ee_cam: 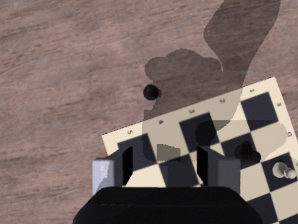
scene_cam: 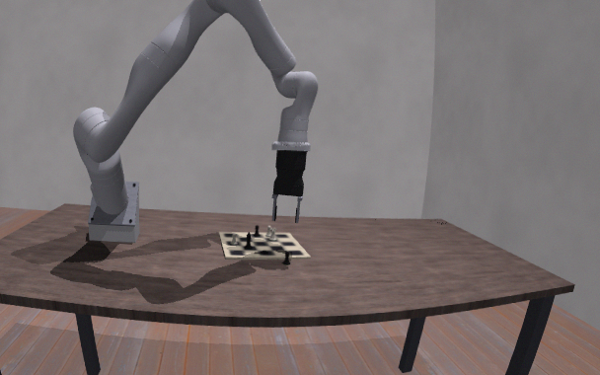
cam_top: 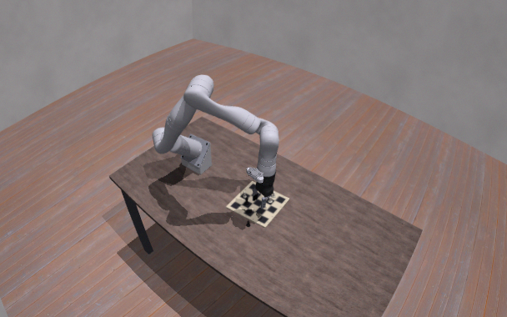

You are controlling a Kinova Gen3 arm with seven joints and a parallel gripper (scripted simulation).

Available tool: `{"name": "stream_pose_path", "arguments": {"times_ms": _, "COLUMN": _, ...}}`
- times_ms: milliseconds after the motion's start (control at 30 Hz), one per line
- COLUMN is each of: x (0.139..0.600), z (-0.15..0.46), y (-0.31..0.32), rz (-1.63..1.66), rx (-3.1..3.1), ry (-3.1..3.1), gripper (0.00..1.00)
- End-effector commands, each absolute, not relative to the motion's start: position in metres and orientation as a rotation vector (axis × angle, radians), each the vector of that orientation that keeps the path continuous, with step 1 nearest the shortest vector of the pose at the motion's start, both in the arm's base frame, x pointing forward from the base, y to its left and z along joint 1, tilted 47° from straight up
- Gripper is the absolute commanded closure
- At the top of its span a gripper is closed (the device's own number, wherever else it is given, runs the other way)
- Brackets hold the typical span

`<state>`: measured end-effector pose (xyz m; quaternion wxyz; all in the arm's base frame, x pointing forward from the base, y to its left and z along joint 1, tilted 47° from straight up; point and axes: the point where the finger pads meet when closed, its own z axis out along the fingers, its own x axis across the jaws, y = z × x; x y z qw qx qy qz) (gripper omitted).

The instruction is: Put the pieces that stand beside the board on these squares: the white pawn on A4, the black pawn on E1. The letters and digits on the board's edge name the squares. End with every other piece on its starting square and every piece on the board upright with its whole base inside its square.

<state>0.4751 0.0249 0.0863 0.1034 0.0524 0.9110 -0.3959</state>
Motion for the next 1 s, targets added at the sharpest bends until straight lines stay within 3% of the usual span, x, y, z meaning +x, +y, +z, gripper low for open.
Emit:
{"name": "stream_pose_path", "arguments": {"times_ms": 0, "x": 0.477, "z": 0.102, "y": 0.016, "rz": -1.119, "rx": 0.297, "ry": 2.64, "gripper": 0.0}}
{"name": "stream_pose_path", "arguments": {"times_ms": 800, "x": 0.477, "z": 0.137, "y": -0.021, "rz": -0.958, "rx": 0.822, "ry": 2.413, "gripper": 0.0}}
{"name": "stream_pose_path", "arguments": {"times_ms": 833, "x": 0.477, "z": 0.137, "y": -0.021, "rz": -0.958, "rx": 0.822, "ry": 2.413, "gripper": 0.32}}
{"name": "stream_pose_path", "arguments": {"times_ms": 967, "x": 0.477, "z": 0.137, "y": -0.021, "rz": -0.958, "rx": 0.822, "ry": 2.413, "gripper": 0.32}}
